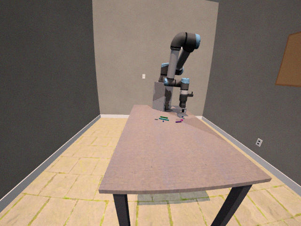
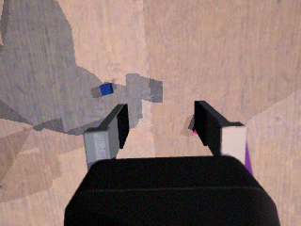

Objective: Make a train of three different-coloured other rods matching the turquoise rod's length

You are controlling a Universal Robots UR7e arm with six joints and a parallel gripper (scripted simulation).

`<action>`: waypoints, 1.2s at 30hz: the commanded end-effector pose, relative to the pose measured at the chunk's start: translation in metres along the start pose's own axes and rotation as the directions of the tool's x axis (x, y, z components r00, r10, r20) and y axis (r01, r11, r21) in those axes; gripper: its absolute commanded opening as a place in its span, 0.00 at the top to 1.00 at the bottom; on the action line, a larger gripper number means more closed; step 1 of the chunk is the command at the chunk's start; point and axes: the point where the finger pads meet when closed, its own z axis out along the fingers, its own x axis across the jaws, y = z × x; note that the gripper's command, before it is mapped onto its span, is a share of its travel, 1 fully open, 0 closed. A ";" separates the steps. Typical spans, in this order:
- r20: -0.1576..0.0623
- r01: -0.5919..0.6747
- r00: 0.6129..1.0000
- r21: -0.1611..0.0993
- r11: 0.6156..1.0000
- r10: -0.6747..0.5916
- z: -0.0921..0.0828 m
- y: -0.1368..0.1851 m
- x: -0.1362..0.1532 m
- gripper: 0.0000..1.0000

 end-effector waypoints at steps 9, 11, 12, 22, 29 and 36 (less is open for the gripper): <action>-0.001 0.000 1.000 0.000 1.000 0.000 0.000 0.000 0.000 0.00; -0.001 0.000 1.000 0.000 1.000 0.000 0.000 0.000 0.000 0.00; -0.001 0.000 1.000 0.000 1.000 0.000 0.000 0.000 0.000 0.00; -0.001 0.014 1.000 0.000 1.000 -0.014 0.000 0.003 0.001 0.00; -0.001 0.060 0.998 0.000 0.998 -0.060 0.000 0.014 0.004 0.00; 0.000 0.186 0.983 -0.001 0.983 -0.186 0.000 0.045 0.009 0.00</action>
